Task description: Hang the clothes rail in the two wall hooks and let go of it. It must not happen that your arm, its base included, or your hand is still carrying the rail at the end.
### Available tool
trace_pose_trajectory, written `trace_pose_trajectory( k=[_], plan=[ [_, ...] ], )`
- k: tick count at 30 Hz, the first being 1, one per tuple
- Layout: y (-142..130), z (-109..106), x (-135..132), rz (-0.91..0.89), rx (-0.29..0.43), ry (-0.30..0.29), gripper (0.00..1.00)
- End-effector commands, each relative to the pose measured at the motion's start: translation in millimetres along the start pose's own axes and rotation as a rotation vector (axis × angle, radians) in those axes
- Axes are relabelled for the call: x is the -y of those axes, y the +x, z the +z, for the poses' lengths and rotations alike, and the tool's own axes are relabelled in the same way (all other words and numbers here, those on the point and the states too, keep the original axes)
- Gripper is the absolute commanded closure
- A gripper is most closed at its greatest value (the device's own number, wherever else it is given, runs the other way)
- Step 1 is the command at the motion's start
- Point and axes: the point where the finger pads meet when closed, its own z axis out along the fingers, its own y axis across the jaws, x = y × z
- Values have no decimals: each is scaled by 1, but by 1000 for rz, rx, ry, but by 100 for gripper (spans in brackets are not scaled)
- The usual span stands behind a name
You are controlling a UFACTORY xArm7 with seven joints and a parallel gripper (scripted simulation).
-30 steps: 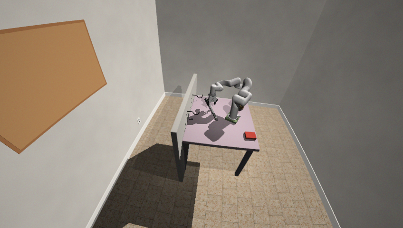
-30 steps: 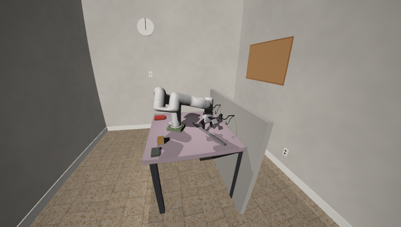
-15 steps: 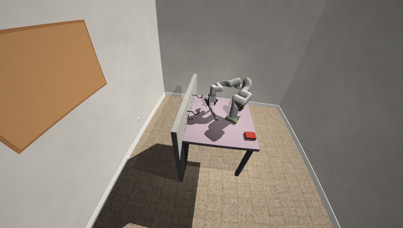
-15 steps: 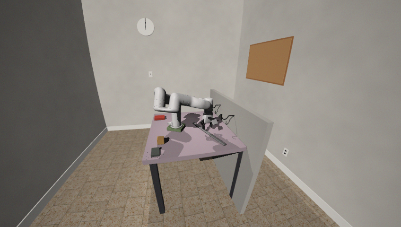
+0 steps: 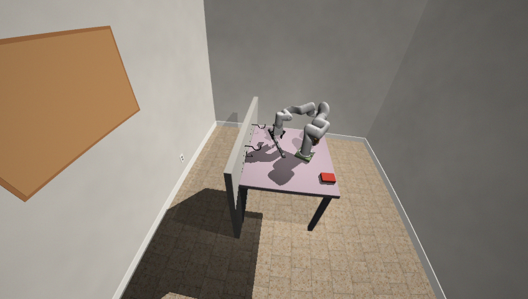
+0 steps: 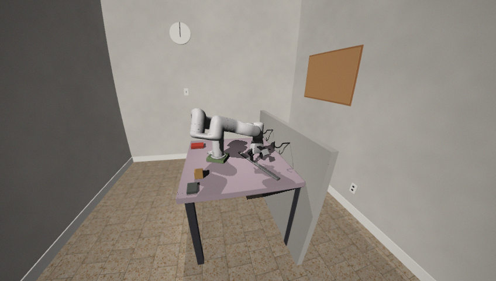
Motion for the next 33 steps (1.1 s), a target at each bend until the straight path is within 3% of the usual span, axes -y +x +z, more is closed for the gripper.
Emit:
trace_pose_trajectory(
  k=[1, 33],
  plan=[
    [1, 1, 1, 0, -2, 1, 0],
    [1, 21, 1, 0, -2, 1, 0]
  ],
)
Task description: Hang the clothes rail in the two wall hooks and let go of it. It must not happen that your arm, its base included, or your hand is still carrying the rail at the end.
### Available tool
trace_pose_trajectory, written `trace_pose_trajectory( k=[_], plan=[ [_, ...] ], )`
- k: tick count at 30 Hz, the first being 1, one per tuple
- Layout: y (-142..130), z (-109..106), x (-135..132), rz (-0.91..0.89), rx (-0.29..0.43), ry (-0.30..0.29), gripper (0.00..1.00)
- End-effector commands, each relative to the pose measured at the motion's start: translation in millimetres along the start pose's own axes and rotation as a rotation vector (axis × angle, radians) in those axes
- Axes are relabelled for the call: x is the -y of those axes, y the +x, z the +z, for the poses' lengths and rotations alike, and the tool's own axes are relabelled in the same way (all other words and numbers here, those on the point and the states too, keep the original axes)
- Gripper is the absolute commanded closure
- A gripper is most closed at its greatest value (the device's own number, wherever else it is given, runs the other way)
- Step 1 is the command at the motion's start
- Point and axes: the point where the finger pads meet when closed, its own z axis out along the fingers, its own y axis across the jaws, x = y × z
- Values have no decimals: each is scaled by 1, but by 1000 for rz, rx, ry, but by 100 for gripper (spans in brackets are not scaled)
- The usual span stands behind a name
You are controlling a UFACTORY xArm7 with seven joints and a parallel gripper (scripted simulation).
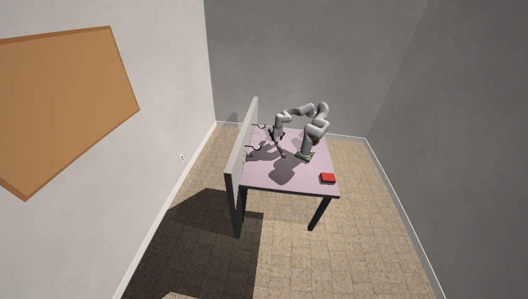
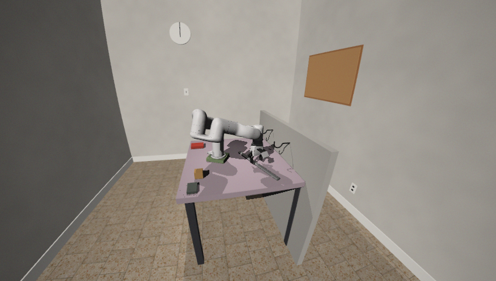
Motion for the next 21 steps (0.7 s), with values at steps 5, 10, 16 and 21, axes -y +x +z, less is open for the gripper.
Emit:
trace_pose_trajectory(
  k=[5, 10, 16, 21],
  plan=[
    [1, 4, 1, 0, -2, 1, 0],
    [1, 7, 1, 0, -2, 1, 0],
    [1, 8, 1, 0, -2, 1, 0],
    [1, 8, 1, 0, -2, 1, 0]
  ],
)
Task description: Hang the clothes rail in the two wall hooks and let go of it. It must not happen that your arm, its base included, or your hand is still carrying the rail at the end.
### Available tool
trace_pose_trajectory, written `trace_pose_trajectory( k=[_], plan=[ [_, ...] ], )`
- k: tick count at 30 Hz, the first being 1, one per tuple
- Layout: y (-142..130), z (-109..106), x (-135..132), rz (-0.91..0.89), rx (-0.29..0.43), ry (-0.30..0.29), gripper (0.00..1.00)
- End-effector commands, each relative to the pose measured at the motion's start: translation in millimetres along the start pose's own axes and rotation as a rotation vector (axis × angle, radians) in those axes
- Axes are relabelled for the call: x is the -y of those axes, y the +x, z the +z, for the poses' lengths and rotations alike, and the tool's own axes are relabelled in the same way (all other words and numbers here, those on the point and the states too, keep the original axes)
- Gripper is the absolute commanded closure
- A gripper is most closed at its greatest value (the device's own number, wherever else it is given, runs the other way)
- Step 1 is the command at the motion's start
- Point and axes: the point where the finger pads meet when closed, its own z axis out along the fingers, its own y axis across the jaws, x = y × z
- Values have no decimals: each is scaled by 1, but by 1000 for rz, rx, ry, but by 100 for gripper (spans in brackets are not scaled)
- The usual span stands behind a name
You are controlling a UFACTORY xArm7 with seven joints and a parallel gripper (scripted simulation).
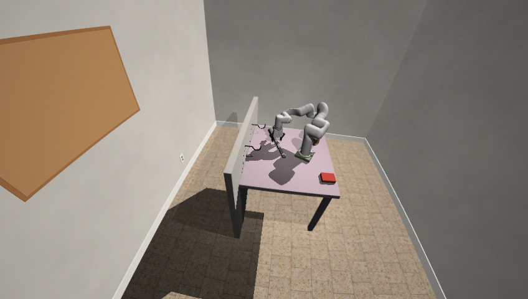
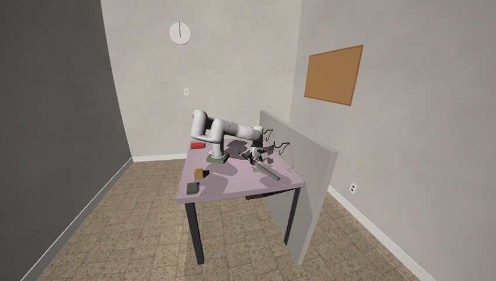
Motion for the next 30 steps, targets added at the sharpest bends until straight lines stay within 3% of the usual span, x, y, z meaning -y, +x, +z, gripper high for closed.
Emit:
trace_pose_trajectory(
  k=[1, 30],
  plan=[
    [1, 0, 1, 0, -2, 1, 0],
    [1, 9, 1, 0, -2, 1, 0]
  ],
)
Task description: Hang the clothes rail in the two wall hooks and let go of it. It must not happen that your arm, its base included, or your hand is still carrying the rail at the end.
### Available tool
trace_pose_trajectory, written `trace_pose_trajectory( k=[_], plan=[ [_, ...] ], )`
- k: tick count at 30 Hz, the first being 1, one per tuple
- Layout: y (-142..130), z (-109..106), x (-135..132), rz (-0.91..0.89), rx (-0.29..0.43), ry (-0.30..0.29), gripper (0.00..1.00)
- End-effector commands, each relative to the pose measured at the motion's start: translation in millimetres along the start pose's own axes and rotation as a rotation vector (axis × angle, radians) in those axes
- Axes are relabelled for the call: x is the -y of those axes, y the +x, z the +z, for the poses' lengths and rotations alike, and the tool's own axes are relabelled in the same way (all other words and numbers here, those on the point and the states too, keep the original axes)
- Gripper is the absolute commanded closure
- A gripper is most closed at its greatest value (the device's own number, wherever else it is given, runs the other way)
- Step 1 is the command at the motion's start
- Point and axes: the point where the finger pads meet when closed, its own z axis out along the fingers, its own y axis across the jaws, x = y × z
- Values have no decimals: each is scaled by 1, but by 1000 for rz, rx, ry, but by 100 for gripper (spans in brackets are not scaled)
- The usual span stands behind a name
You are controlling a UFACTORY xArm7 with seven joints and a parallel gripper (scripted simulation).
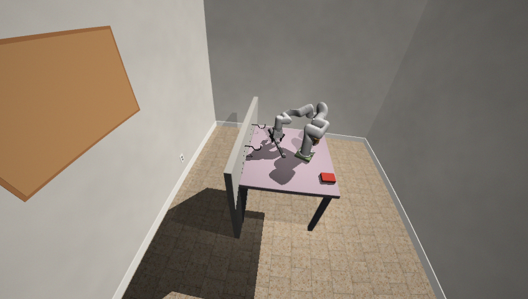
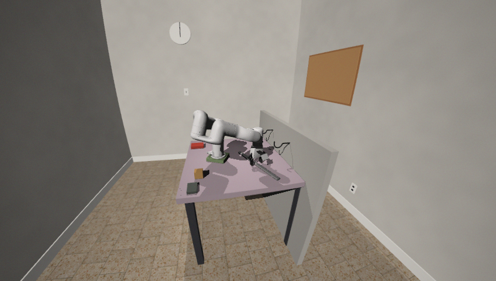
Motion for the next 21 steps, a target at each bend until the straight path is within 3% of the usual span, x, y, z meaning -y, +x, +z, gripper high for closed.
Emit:
trace_pose_trajectory(
  k=[1, 4, 5, 21],
  plan=[
    [1, -1, 1, 0, -2, 1, 0],
    [1, -1, 1, 0, -2, 1, 0],
    [1, -1, 1, 0, -2, 1, 100],
    [1, -11, 1, 0, -2, 1, 100]
  ],
)
